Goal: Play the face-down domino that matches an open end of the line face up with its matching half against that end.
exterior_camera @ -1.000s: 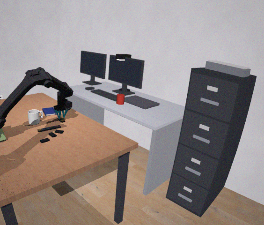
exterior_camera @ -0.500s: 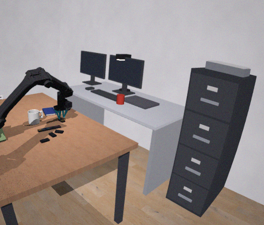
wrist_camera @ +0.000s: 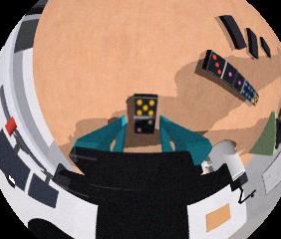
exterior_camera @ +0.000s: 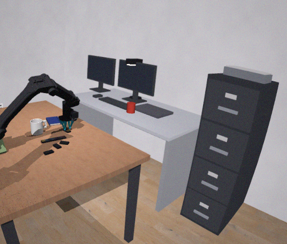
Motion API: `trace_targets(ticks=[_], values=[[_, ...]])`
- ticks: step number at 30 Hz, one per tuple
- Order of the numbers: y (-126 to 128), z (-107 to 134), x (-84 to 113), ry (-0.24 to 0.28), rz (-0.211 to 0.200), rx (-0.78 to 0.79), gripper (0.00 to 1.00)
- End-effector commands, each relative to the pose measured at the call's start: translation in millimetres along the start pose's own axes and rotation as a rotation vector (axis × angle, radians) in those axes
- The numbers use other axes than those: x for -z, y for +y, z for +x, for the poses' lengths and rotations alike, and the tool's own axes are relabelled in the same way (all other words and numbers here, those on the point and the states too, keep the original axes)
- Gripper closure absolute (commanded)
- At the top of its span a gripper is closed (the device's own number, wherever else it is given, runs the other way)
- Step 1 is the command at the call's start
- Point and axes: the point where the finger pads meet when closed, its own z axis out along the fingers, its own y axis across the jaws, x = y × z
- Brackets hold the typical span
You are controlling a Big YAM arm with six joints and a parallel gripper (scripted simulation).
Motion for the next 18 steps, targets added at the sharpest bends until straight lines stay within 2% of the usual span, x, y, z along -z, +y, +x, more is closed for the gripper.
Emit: trace_targets(ticks=[1, 8, 18], values=[[2.9, -6.2, -12.9, -0.004, 0.005, -0.005, 0.56], [1.2, -3.1, -8.6, 0.0, 0.005, -0.006, 0.56], [2.2, -5.5, -12.0, -0.004, 0.002, 0.004, 0.56]])
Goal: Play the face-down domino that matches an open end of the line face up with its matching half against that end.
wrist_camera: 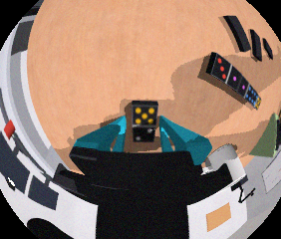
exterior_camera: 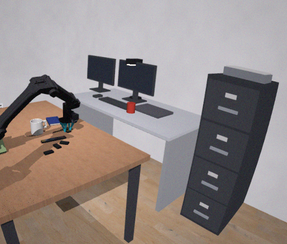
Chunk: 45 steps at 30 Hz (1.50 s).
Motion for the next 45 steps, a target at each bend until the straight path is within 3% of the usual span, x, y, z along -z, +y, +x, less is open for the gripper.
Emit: trace_targets(ticks=[1, 45], values=[[3.3, -2.6, 1.3, -0.003, -0.012, 0.005, 0.56], [0.8, 0.1, 3.5, -0.001, -0.011, 0.01, 0.56]])
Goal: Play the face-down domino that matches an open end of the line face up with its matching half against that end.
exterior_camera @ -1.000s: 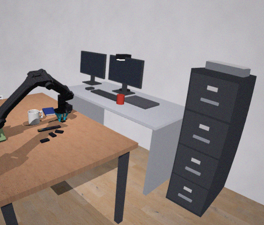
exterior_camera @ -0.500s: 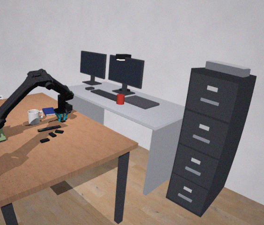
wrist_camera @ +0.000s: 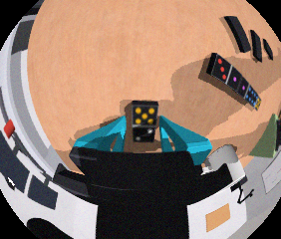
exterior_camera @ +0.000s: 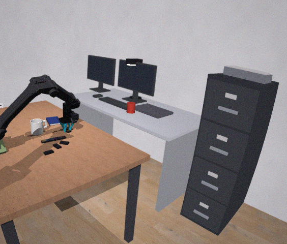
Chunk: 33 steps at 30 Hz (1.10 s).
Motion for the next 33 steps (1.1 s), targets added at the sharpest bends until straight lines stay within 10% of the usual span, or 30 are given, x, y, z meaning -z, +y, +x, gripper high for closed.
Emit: trace_targets(ticks=[1, 33], values=[[0.5, 0.2, 3.3, 0.0, -0.01, 0.006, 0.56], [0.0, 1.0, 4.1, 0.001, -0.009, 0.006, 0.56]])
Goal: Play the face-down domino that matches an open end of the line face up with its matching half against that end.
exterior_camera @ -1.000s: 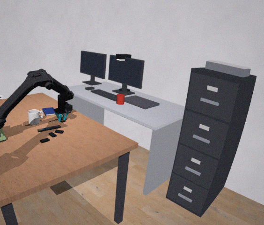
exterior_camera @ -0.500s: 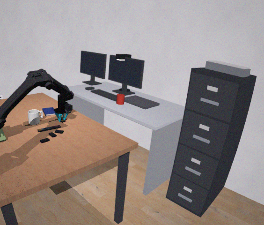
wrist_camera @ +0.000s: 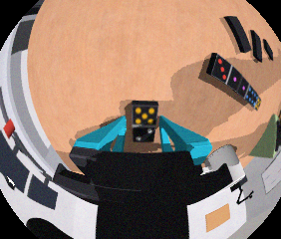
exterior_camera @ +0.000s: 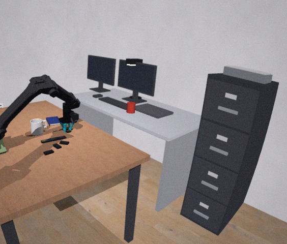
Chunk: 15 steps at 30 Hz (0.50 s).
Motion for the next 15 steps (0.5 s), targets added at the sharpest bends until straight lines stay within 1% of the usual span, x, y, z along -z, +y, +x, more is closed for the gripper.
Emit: trace_targets(ticks=[1, 13, 14, 15], values=[[-0.5, 1.1, 4.0, 0.001, -0.008, 0.006, 0.56], [-3.2, 2.2, 3.9, 0.002, -0.007, 0.014, 0.56], [1.6, 0.3, 4.3, 0.001, -0.008, 0.0, 0.56], [0.9, 0.7, 4.3, 0.001, -0.008, 0.002, 0.56]])
